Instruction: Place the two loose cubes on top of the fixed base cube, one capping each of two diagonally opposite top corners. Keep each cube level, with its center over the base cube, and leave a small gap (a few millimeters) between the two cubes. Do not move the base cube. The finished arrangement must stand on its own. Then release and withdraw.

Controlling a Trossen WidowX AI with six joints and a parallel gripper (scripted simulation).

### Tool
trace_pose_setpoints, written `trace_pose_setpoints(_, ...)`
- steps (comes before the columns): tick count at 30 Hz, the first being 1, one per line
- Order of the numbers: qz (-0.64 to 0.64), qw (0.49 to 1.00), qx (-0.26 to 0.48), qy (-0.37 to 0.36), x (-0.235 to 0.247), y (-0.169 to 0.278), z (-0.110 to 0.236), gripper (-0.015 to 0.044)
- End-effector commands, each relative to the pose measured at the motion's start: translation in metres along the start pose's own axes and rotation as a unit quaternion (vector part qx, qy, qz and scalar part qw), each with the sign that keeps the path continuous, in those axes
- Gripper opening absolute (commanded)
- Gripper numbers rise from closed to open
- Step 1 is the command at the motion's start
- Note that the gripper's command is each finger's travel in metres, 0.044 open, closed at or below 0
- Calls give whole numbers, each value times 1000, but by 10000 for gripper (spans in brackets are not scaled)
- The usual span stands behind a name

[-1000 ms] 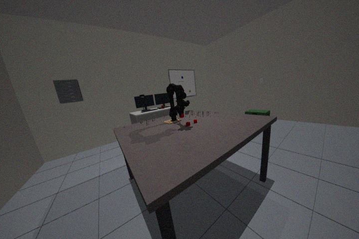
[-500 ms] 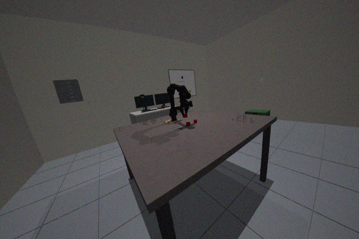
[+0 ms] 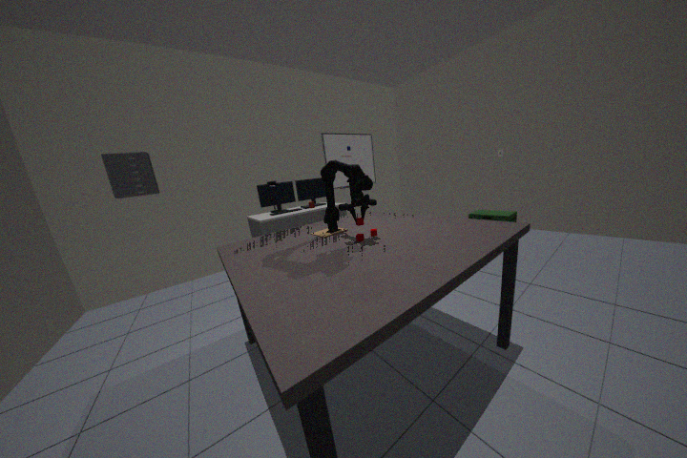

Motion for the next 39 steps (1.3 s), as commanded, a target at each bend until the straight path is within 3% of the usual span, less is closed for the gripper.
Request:
trace_pose_setpoints(1,-54,999,2,-2,9,3,-3,105)
trace_pose_setpoints(18,-284,959,4,-2,46,16,-12,105)
trace_pose_setpoints(39,-530,848,5,3,83,35,-25,105)
Point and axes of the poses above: the point midway between the two fingers, 35 mm back from their tips, its own z axis back along the fingers, its own x axis across the jaws, y = z × x, the point moved 4 cm from there along z, back along the fingers, and after that the axes turned 9 degrees about z, right-handed, at the moved point
